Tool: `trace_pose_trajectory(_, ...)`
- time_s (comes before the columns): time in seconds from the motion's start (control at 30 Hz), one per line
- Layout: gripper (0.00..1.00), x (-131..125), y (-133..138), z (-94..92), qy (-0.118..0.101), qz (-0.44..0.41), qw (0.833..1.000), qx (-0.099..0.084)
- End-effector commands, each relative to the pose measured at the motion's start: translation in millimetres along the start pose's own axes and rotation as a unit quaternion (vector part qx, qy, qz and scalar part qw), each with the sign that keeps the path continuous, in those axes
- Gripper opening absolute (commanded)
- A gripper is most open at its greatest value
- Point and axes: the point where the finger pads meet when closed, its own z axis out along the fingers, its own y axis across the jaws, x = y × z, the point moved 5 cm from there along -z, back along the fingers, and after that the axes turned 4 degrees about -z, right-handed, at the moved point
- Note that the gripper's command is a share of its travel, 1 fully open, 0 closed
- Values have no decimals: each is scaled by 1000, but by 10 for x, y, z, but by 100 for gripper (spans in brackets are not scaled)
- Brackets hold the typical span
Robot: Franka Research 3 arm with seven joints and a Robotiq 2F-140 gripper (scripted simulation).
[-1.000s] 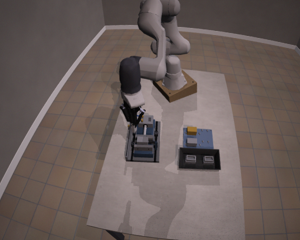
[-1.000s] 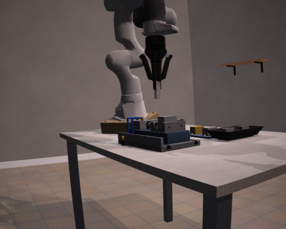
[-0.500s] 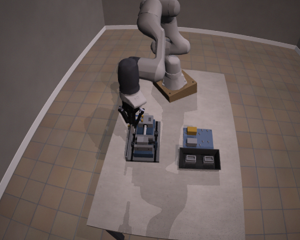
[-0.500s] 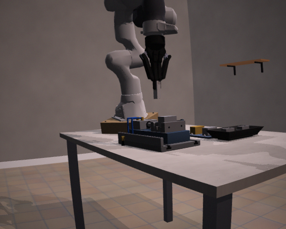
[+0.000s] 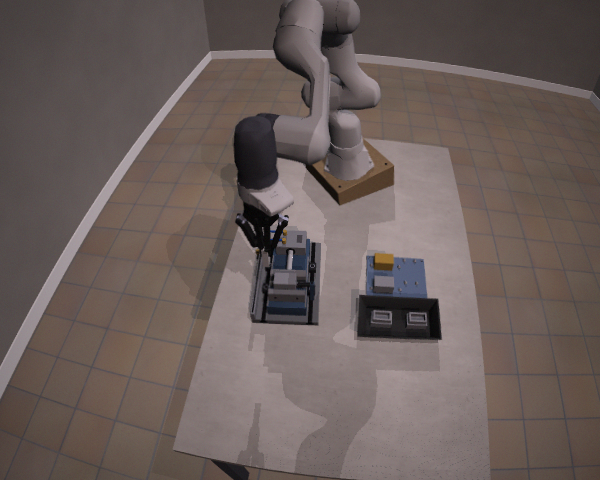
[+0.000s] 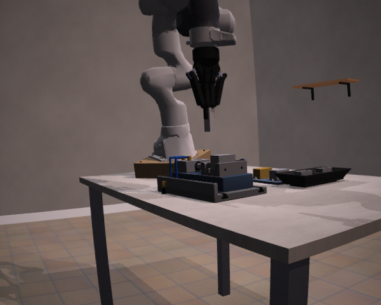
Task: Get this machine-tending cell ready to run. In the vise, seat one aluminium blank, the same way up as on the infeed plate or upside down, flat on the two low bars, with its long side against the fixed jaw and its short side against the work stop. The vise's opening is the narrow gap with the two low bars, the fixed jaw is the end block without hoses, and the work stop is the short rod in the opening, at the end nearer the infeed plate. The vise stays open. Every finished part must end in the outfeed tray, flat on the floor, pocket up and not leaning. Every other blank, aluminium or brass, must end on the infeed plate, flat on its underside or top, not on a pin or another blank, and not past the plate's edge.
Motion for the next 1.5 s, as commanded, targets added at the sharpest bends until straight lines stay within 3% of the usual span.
trace_pose_trajectory(0.0, 0, -15, 18, 9, -2, -12, 1000, 2)
trace_pose_trajectory(0.87, 0, -15, 18, 22, -2, -12, 1000, 2)
trace_pose_trajectory(1.47, 0, -16, 18, 221, -2, -12, 1000, 2)
